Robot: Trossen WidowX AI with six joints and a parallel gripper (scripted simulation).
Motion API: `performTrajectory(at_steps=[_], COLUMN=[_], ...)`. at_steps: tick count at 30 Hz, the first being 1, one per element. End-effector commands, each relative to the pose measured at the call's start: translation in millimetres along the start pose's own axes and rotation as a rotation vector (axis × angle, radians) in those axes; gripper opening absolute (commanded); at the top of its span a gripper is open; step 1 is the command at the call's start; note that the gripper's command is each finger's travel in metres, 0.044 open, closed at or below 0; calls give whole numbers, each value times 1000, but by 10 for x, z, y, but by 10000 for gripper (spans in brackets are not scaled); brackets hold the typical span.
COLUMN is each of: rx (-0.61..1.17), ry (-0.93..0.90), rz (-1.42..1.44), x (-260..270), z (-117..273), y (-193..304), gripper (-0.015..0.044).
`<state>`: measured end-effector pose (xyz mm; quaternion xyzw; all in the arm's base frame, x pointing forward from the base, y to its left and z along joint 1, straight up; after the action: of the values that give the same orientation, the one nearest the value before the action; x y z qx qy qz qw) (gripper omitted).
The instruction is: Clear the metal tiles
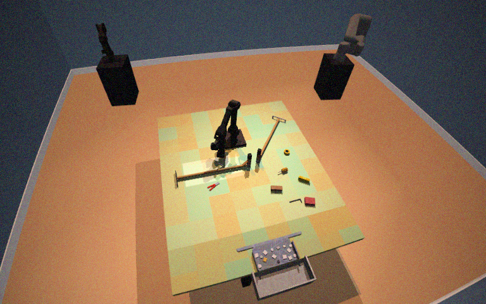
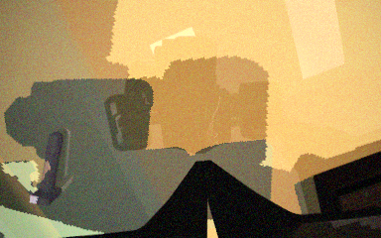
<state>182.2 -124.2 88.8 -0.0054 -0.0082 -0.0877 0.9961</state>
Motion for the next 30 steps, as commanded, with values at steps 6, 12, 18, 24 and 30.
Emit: performTrajectory(at_steps=[6,12,18,24,30], rx=[0,0,0,0,0], ry=[1,0,0,0,0], rz=[0,0,0,0,0], x=[-80,-47,-29,-31,-55], z=[-11,177,398,624,853], y=[11,-4,-12,-11,0], gripper=[0,0,0,0,0])
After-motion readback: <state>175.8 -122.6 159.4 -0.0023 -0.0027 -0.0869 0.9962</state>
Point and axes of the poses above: the point midway between the two fingers, 35 mm back from their tips, its own z axis back along the fingers, its own x axis across the jaws, y = z × x, the point moved 6 cm from there along z, back along the fingers, and after that the axes turned 1 degree about -z, right-handed, at the moved point
